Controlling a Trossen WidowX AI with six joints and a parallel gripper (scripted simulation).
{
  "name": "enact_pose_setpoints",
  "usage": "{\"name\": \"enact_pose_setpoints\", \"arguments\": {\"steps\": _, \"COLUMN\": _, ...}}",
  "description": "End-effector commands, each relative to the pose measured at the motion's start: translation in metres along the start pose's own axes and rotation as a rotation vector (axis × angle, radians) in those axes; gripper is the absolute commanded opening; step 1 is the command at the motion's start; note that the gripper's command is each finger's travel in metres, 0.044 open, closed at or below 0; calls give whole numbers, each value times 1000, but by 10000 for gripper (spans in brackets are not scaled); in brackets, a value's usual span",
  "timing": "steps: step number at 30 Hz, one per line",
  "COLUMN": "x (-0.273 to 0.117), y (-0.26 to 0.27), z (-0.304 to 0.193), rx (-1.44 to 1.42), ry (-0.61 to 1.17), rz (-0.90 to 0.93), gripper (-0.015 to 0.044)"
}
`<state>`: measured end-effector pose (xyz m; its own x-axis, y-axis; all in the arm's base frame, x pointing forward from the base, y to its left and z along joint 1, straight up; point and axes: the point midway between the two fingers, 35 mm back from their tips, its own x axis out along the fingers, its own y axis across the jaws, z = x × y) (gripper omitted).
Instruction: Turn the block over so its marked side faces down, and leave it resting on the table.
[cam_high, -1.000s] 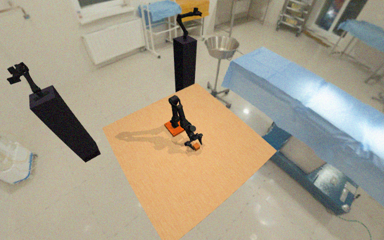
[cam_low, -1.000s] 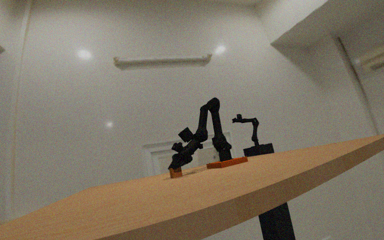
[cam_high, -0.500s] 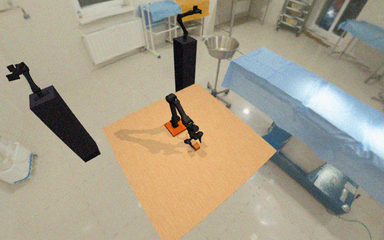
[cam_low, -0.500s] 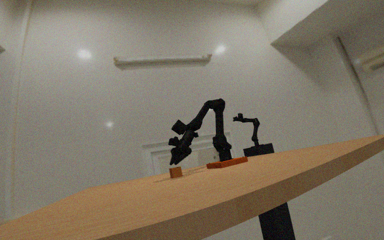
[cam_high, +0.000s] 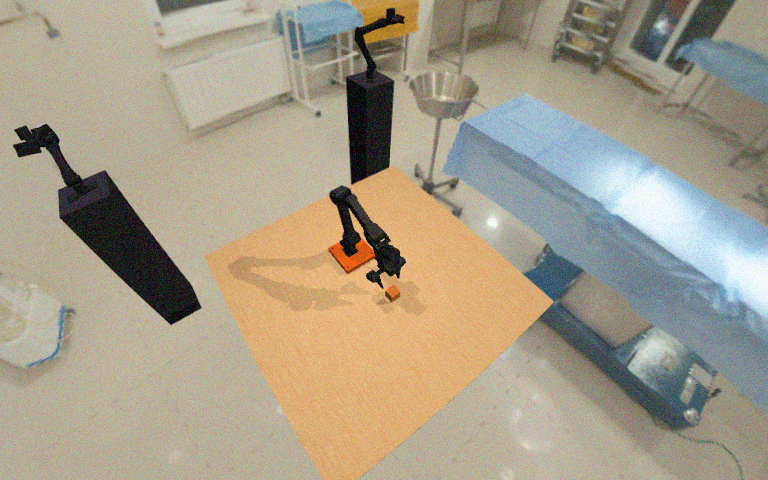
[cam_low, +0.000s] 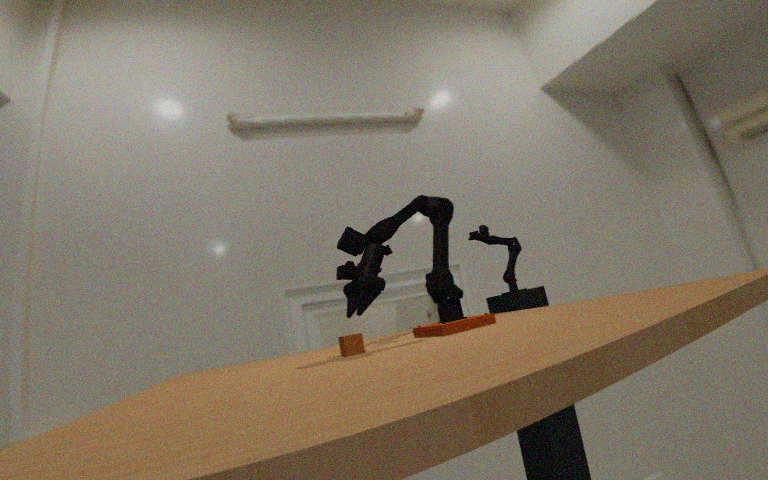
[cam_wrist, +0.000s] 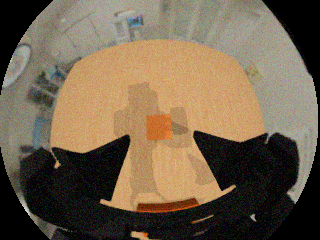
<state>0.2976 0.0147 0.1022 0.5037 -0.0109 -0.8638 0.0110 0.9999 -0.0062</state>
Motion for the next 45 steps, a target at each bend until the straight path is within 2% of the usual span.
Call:
{"name": "enact_pose_setpoints", "arguments": {"steps": 1, "x": -2, "y": 1, "z": 13, "rx": 4, "ry": 99, "rz": 6, "gripper": 440}}
{"name": "enact_pose_setpoints", "arguments": {"steps": 13, "x": -6, "y": 1, "z": 42, "rx": 5, "ry": 494, "rz": 9, "gripper": 440}}
{"name": "enact_pose_setpoints", "arguments": {"steps": 19, "x": -4, "y": 1, "z": 41, "rx": 5, "ry": 500, "rz": 9, "gripper": 440}}
{"name": "enact_pose_setpoints", "arguments": {"steps": 23, "x": 23, "y": 2, "z": 26, "rx": 5, "ry": 500, "rz": 9, "gripper": 440}}
{"name": "enact_pose_setpoints", "arguments": {"steps": 45, "x": 49, "y": 2, "z": 13, "rx": 5, "ry": 500, "rz": 9, "gripper": 440}}
